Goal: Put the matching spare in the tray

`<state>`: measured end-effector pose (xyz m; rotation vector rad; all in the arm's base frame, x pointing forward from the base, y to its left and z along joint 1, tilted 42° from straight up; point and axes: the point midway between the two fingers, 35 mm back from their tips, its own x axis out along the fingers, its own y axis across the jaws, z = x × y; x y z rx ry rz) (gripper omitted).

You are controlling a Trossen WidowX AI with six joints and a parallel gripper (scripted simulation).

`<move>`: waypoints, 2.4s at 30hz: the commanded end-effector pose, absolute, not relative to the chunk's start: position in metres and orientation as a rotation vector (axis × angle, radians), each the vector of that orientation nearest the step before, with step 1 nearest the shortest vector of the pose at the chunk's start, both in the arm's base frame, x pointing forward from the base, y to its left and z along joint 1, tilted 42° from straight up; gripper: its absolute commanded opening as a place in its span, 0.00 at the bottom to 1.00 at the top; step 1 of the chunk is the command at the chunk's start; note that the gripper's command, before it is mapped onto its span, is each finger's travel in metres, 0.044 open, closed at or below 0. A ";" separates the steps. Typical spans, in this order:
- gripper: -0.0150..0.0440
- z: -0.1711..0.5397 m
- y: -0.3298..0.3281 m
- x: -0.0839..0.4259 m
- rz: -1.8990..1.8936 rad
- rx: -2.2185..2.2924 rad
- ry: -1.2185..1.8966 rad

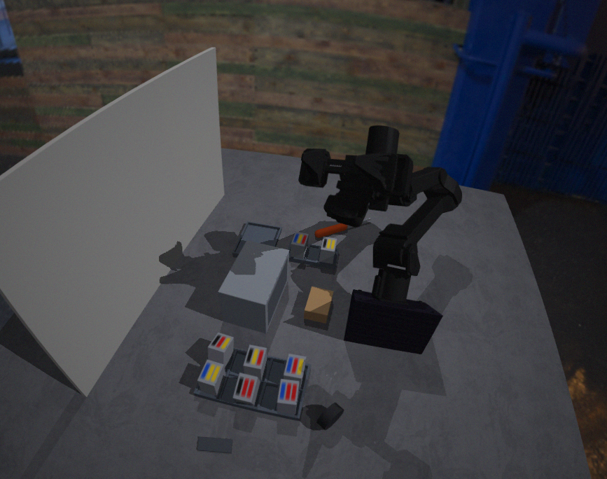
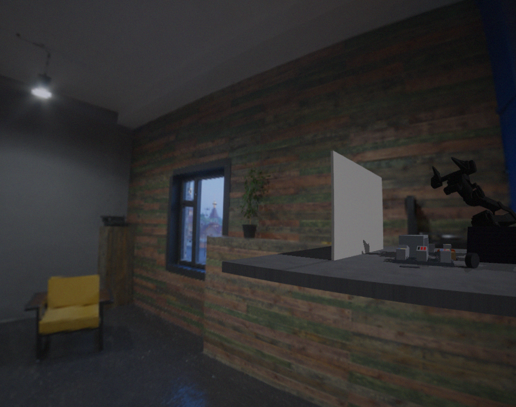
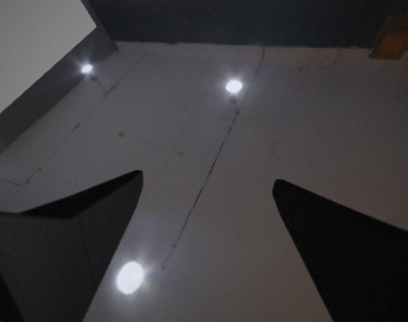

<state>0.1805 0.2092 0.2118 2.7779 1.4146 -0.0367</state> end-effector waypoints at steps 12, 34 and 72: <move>1.00 0.202 0.207 0.226 -0.176 2.496 1.096; 1.00 0.132 0.100 0.359 -0.717 0.410 1.059; 1.00 0.118 0.040 0.380 -0.642 -0.466 1.486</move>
